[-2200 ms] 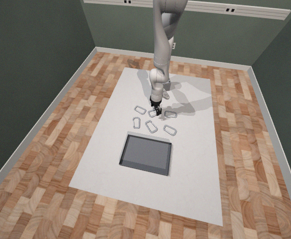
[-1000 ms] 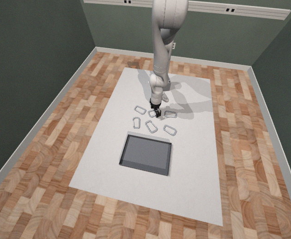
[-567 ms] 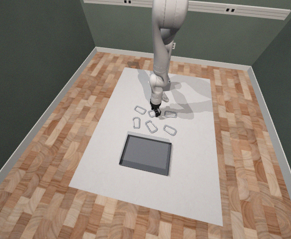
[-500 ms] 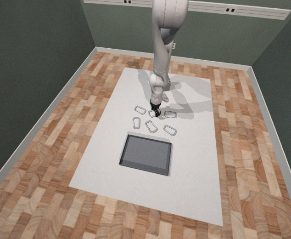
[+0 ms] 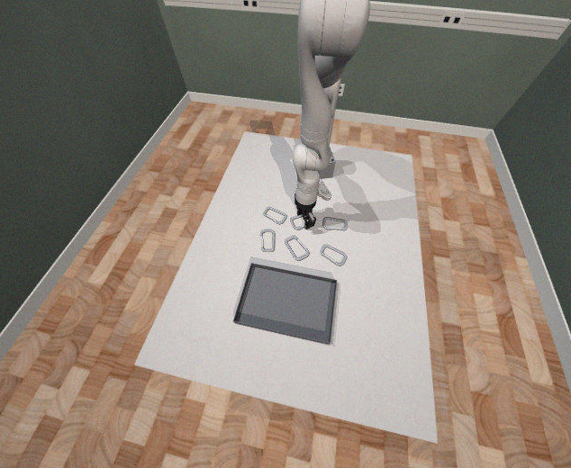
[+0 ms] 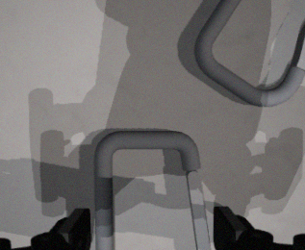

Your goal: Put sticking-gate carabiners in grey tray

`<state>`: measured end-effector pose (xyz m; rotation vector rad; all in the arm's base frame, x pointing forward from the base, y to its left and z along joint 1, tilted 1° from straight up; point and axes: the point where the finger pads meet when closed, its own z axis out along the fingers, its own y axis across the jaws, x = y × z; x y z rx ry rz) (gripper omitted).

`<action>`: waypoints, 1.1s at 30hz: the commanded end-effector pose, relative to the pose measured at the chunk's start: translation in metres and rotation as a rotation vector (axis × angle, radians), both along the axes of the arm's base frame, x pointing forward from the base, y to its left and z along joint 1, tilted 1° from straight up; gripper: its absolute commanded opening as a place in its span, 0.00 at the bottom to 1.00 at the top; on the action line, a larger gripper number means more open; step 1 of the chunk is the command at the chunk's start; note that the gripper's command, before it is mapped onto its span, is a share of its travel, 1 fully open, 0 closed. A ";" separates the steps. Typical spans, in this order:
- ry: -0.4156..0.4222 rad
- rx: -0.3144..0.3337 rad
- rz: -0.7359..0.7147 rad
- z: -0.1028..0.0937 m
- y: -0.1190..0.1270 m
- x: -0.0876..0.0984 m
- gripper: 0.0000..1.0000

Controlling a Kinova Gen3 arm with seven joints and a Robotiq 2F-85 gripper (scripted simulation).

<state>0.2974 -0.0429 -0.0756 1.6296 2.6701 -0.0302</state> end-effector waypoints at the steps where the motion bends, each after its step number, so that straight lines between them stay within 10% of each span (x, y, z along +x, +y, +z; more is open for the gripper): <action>1: 0.000 0.000 0.000 0.000 0.000 0.000 0.75; 33: -0.001 0.000 0.000 0.000 0.000 0.000 0.71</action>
